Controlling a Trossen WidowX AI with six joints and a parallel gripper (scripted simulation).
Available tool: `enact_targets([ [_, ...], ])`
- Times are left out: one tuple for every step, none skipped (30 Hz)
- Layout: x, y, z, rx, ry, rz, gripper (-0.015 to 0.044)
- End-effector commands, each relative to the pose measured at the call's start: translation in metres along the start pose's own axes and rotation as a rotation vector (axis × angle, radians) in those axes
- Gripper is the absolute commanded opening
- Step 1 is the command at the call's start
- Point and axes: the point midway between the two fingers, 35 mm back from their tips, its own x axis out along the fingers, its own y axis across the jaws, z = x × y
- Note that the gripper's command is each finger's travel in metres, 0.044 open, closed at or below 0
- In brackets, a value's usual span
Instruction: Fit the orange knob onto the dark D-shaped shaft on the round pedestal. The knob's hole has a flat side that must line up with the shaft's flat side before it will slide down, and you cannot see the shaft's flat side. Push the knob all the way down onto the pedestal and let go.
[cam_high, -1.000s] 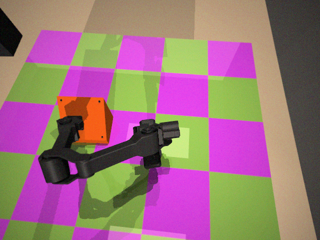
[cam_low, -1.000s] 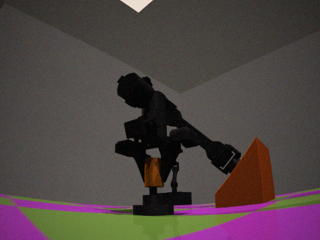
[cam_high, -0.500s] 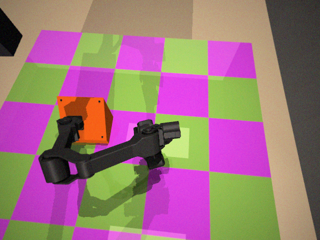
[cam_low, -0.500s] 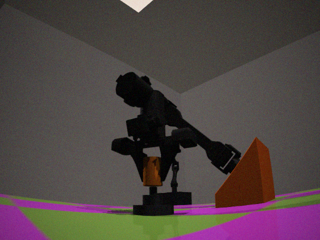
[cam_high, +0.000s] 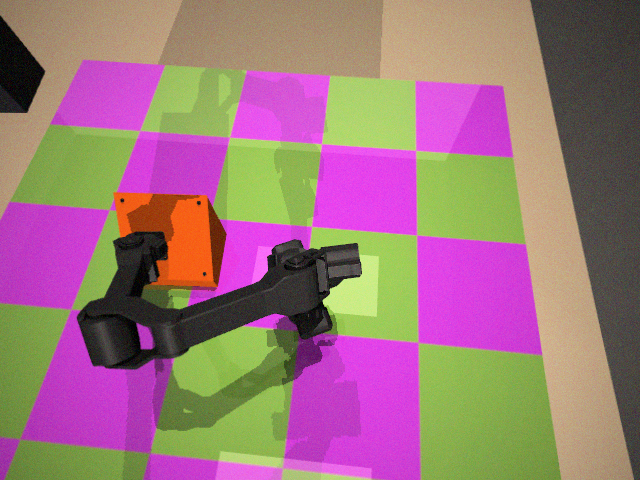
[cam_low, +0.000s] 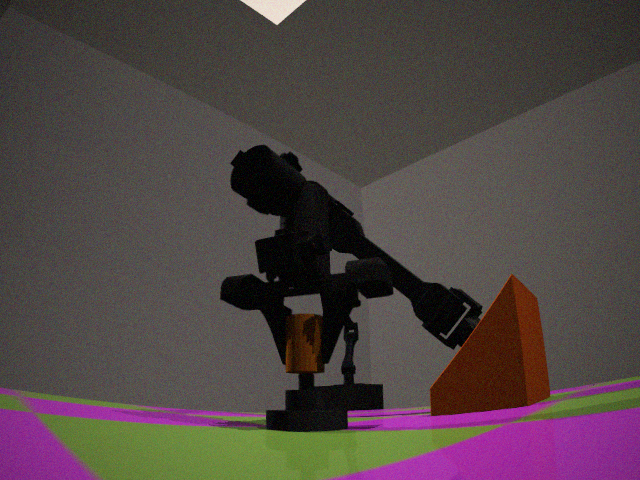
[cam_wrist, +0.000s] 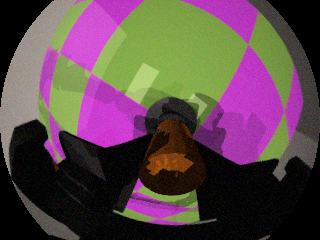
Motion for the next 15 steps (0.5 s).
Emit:
enact_targets([
  [-0.0011,0.0029,0.0009,-0.004,-0.006,-0.001,0.0000],
  [-0.0011,0.0033,0.0010,-0.004,-0.006,-0.001,0.0000],
  [-0.0012,0.0032,0.0011,-0.004,-0.006,-0.001,0.0000],
  [0.0002,0.0031,0.0012,-0.004,-0.006,-0.002,0.0000],
  [0.0015,0.0027,0.0014,-0.004,-0.006,-0.002,0.0000],
  [0.0017,0.0025,0.0013,-0.004,-0.006,-0.002,0.0000],
  [0.0020,0.0023,0.0012,-0.004,-0.006,-0.002,0.0000],
  [0.0024,0.0021,0.0010,-0.004,-0.006,-0.002,0.0000],
  [0.0020,0.0021,0.0010,-0.004,-0.006,-0.002,0.0000],
  [0.0020,0.0020,0.0008,-0.004,-0.006,-0.002,0.0000],
  [0.0020,0.0019,0.0006,-0.004,-0.006,-0.002,0.0000],
  [0.0020,0.0018,0.0005,-0.004,-0.006,-0.002,0.0000],
  [0.0027,0.0016,0.0003,-0.004,-0.006,-0.002,0.0000],
  [0.0027,0.0016,0.0003,-0.004,-0.006,-0.002,0.0000],
  [0.0027,0.0016,0.0003,-0.004,-0.006,-0.002,0.0000],
])
